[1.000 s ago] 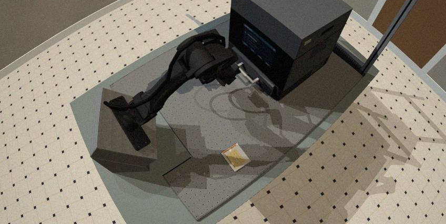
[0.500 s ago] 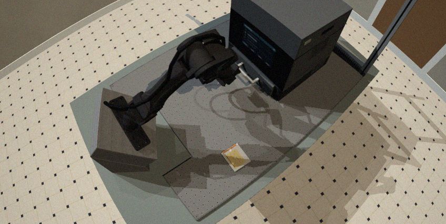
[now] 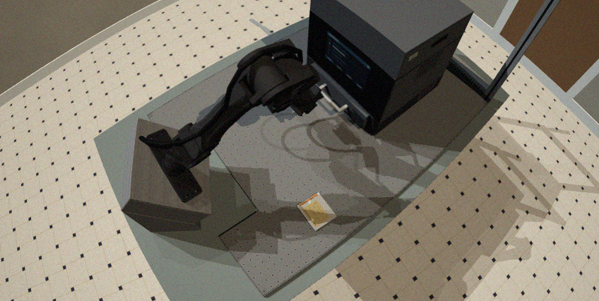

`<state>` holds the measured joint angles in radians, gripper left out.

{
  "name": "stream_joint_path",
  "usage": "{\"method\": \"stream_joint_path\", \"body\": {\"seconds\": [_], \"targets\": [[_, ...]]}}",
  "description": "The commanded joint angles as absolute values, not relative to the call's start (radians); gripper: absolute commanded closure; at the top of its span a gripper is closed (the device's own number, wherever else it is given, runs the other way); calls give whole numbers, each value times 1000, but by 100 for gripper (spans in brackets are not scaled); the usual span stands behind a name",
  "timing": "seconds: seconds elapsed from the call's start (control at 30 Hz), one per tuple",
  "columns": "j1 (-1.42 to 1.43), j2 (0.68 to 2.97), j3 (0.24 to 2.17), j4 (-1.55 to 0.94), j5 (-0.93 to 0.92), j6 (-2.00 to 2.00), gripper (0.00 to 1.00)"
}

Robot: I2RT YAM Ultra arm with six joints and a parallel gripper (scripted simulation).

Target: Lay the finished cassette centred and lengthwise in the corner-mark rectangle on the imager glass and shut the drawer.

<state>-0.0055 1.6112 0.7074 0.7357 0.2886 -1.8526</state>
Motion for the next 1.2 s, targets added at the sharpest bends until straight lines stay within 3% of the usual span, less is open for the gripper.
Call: {"method": "stream_joint_path", "body": {"seconds": [0.0,1.17], "targets": [[2,1595,724,757,272,-1853,65],[-38,1751,859,767,242,-1859,65]]}}
